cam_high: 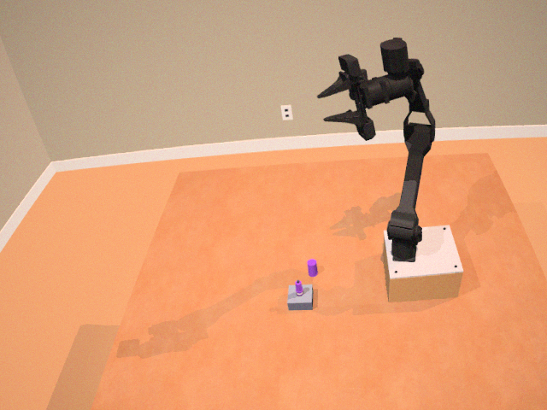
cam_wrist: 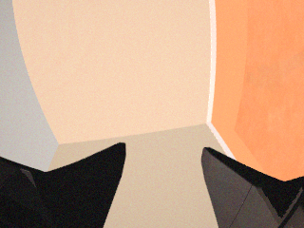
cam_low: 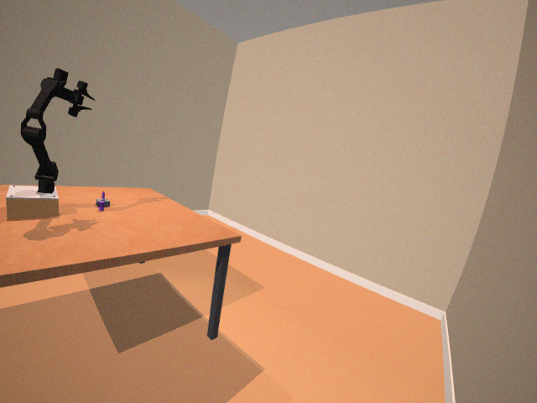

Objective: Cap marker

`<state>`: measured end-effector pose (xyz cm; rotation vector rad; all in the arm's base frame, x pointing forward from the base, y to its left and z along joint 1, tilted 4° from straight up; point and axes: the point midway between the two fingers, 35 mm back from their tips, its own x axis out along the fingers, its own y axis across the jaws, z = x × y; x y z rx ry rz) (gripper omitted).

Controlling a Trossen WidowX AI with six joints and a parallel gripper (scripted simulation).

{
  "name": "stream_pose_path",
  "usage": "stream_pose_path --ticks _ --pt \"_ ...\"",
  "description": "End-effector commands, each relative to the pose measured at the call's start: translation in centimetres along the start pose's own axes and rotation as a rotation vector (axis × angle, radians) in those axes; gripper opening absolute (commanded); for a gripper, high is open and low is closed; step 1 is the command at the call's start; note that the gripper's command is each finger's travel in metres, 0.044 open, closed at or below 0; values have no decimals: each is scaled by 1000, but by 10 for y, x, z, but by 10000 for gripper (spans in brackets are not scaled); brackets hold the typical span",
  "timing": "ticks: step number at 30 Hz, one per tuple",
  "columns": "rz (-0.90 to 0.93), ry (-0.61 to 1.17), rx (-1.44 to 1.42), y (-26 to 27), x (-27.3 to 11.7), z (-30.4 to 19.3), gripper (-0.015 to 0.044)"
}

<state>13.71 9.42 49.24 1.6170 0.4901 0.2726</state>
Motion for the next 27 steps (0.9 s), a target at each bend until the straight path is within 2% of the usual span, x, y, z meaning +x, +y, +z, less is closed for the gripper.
stream_pose_path --ticks 1,8,17,22,27 --pt "-110 -71 -211 -32 38 -14 246" --pt "-308 -138 -464 -84 92 -12 246" --pt "-805 -87 -828 -206 166 47 246" --pt "-1087 48 -898 -281 176 98 246" --pt "-1315 253 -864 -354 160 143 246"
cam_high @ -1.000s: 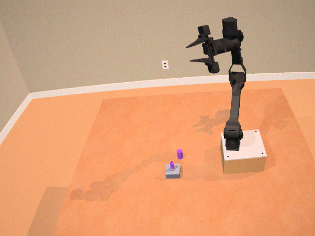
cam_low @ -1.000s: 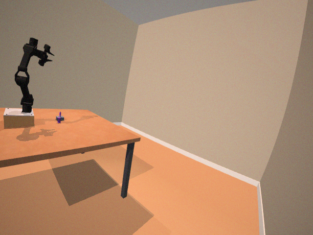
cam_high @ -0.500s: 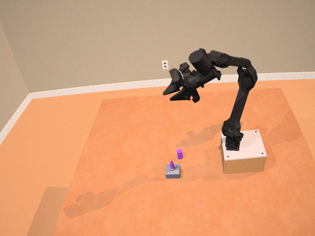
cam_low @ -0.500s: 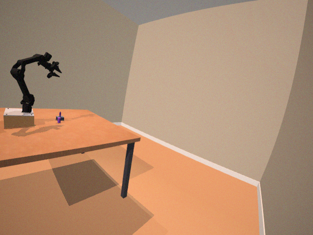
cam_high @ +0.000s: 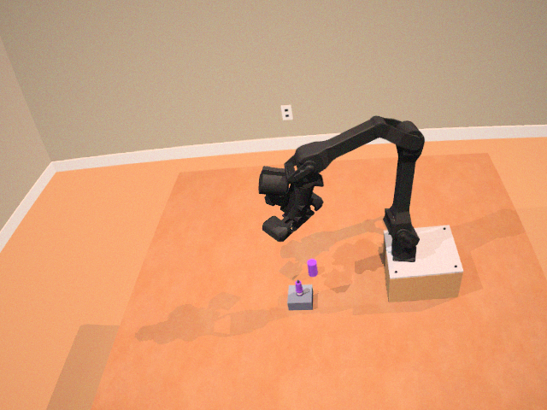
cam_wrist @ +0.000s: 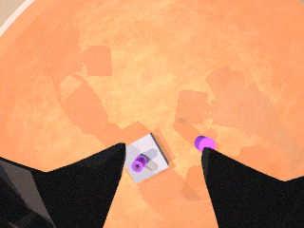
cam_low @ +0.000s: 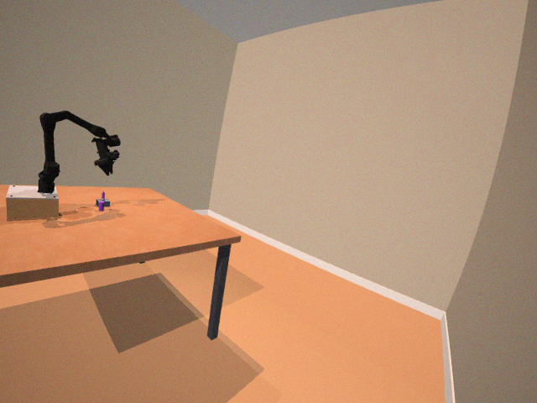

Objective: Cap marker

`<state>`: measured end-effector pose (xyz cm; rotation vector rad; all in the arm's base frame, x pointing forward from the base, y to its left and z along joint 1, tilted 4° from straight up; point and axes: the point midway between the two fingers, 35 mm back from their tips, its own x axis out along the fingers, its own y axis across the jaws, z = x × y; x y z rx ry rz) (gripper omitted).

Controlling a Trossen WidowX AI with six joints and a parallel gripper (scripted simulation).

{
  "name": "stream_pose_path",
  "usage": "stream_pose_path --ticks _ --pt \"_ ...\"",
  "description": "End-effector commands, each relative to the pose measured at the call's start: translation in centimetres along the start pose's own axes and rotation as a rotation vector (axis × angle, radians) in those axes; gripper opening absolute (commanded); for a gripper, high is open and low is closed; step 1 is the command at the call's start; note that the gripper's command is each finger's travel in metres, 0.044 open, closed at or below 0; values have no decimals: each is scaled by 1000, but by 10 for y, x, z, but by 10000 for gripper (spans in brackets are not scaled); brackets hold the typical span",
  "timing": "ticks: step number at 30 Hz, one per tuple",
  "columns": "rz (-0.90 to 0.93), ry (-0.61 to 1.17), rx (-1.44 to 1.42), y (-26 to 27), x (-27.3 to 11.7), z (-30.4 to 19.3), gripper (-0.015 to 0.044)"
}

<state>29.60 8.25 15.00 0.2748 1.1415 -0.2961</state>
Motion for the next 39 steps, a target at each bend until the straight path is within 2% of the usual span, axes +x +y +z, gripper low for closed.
stream_pose_path --ticks 1,5,10,14,39 --pt "-66 194 -65 -38 49 -18 246" --pt "-80 322 -91 -67 75 -31 246" --pt "-80 327 -92 -69 78 -32 246" --pt "-80 327 -92 -74 109 -42 246" --pt "-80 327 -92 -79 146 -52 246"
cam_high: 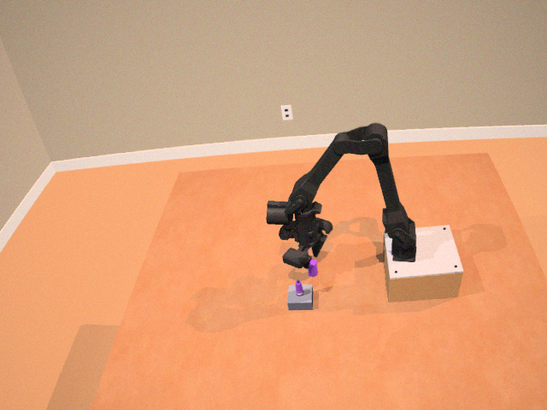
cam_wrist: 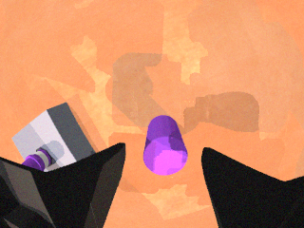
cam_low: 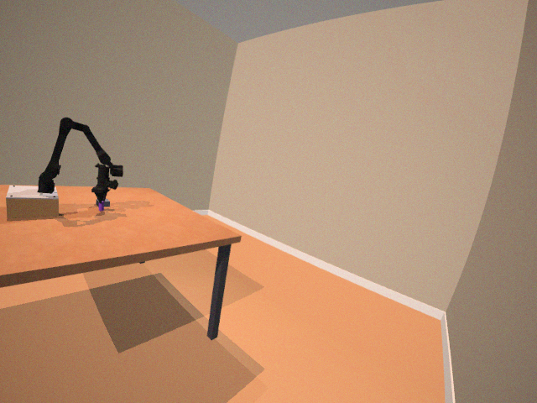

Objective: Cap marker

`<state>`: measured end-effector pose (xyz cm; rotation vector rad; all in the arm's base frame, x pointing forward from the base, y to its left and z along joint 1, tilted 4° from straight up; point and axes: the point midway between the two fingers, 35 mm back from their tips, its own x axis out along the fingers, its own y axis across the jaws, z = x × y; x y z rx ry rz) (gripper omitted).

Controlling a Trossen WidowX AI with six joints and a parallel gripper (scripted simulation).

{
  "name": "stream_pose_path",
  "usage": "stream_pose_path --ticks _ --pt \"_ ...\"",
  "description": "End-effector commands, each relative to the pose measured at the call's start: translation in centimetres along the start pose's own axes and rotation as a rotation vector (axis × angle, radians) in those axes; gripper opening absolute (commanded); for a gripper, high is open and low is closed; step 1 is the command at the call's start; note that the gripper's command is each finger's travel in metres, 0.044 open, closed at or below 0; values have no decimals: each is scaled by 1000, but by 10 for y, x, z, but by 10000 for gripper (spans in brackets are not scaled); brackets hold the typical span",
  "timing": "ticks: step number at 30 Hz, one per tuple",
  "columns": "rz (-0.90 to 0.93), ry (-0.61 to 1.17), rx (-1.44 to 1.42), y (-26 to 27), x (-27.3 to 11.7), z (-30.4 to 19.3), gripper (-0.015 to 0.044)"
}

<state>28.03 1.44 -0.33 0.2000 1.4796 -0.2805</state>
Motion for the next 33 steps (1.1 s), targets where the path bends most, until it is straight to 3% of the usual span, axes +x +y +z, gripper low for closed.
stream_pose_path --ticks 1,20,24,33 --pt "3 8 -4 0 8 -2 246" --pt "3 8 -4 -1 35 -3 246" --pt "3 8 -4 -1 35 -3 141" --pt "3 8 -4 -2 35 -3 81"
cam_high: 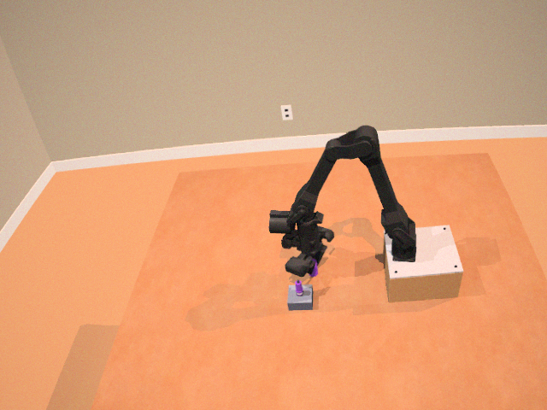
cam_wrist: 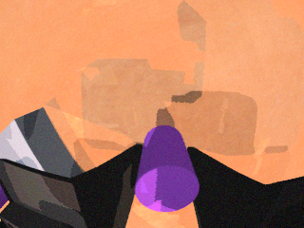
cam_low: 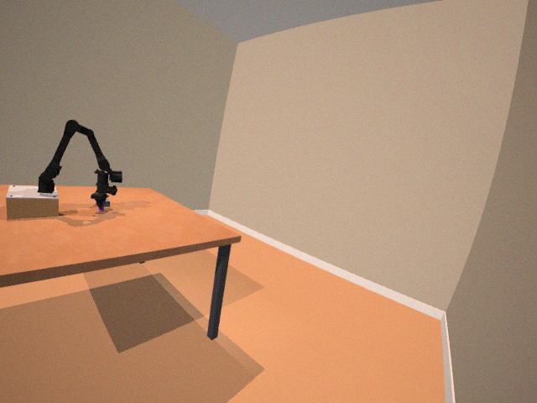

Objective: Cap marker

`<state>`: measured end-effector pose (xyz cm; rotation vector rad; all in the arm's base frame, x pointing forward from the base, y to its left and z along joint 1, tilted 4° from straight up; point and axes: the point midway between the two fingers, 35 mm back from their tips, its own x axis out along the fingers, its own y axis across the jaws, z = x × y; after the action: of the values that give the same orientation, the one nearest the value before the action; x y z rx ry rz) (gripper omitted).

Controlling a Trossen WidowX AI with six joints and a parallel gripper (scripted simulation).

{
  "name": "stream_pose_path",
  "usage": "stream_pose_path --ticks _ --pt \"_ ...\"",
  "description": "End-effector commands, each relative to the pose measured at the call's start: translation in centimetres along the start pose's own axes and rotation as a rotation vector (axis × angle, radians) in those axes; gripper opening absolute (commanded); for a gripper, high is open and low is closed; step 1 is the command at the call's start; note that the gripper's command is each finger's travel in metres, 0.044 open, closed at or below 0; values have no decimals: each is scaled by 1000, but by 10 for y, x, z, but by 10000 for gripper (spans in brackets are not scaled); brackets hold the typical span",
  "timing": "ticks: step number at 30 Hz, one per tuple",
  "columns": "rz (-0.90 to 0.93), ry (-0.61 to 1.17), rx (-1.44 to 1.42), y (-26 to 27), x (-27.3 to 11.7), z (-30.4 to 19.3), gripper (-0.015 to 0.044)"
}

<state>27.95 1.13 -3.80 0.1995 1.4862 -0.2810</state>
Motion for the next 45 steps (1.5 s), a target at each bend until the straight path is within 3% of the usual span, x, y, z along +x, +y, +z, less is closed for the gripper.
stream_pose_path --ticks 1,4,27,45 --pt "6 1 -5 1 0 0 54" --pt "25 -8 -22 4 -5 3 0" --pt "5 1 -4 0 -61 1 0" --pt "10 3 -3 56 -85 -5 0"
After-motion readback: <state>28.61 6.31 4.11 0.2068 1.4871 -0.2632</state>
